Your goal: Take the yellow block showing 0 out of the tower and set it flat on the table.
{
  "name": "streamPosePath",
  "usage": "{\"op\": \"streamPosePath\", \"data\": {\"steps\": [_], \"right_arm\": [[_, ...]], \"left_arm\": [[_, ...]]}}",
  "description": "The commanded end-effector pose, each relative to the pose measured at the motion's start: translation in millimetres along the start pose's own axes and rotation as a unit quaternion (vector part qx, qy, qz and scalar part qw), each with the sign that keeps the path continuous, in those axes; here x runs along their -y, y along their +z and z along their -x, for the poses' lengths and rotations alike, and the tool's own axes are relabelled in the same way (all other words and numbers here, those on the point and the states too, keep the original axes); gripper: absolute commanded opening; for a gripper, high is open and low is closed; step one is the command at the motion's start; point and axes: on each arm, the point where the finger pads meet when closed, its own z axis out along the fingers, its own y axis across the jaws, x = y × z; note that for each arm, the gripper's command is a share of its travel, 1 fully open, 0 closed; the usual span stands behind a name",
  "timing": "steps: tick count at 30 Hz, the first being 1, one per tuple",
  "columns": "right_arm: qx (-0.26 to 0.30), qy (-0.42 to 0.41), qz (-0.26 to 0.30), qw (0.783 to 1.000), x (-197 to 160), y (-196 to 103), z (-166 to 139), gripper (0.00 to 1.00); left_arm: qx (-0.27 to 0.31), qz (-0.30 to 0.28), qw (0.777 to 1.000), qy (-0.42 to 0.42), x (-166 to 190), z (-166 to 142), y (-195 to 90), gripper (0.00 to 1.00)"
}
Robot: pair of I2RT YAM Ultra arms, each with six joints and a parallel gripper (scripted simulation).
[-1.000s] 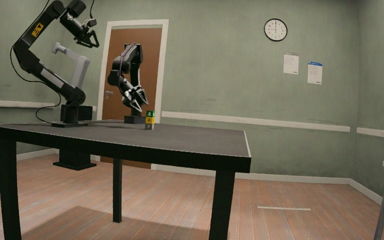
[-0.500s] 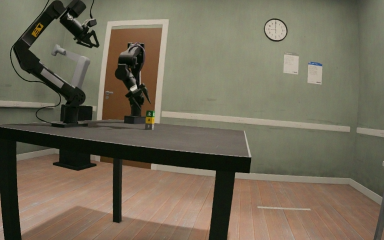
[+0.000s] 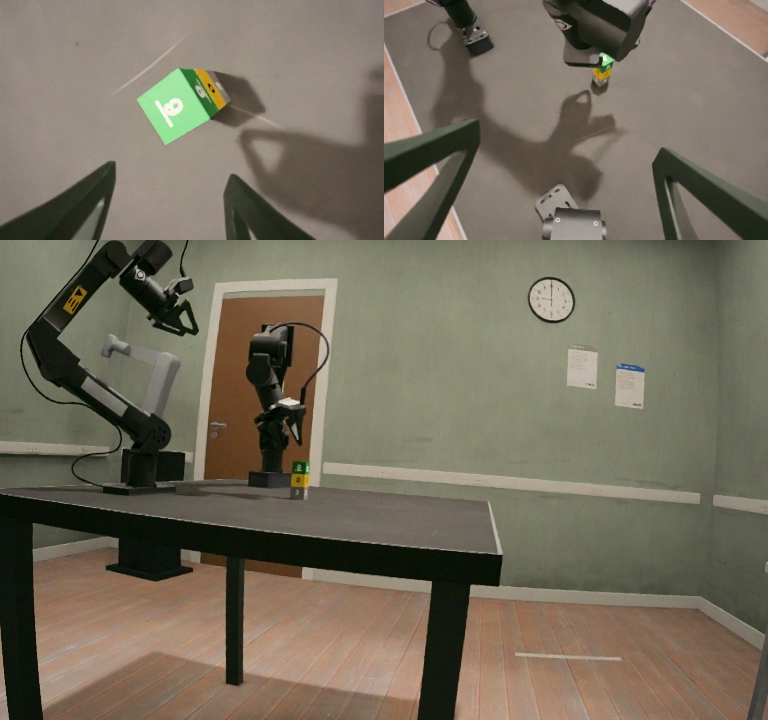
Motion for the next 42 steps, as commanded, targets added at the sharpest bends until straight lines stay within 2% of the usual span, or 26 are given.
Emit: {"op": "streamPosePath", "data": {"steps": [1, 7, 9, 14, 22, 38, 42], "right_arm": [[-0.002, 0.000, 0.002, 1.000, 1, 2, -5, 1.00], [-0.002, 0.000, 0.002, 1.000, 1, 2, -5, 1.00], [-0.002, 0.000, 0.002, 1.000, 1, 2, -5, 1.00], [-0.002, 0.000, 0.002, 1.000, 1, 2, -5, 1.00], [-0.002, 0.000, 0.002, 1.000, 1, 2, -5, 1.00], [0.000, 0.002, 0.000, 1.000, 1, 1, -2, 1.00], [0.000, 0.002, 0.000, 1.000, 1, 1, -2, 1.00]], "left_arm": [[-0.008, -0.039, 0.992, -0.120, -6, 9, -22, 0.55], [-0.037, -0.083, 0.968, -0.234, -3, 12, -30, 0.55], [-0.037, -0.083, 0.968, -0.234, -3, 12, -30, 0.55], [-0.097, -0.135, 0.934, -0.317, 9, 11, -34, 0.55], [-0.179, -0.147, 0.896, -0.378, -10, 21, 14, 0.55], [-0.174, -0.143, 0.897, -0.381, -16, 25, 17, 0.55], [-0.164, -0.151, 0.896, -0.384, -8, 31, 20, 0.55]]}}
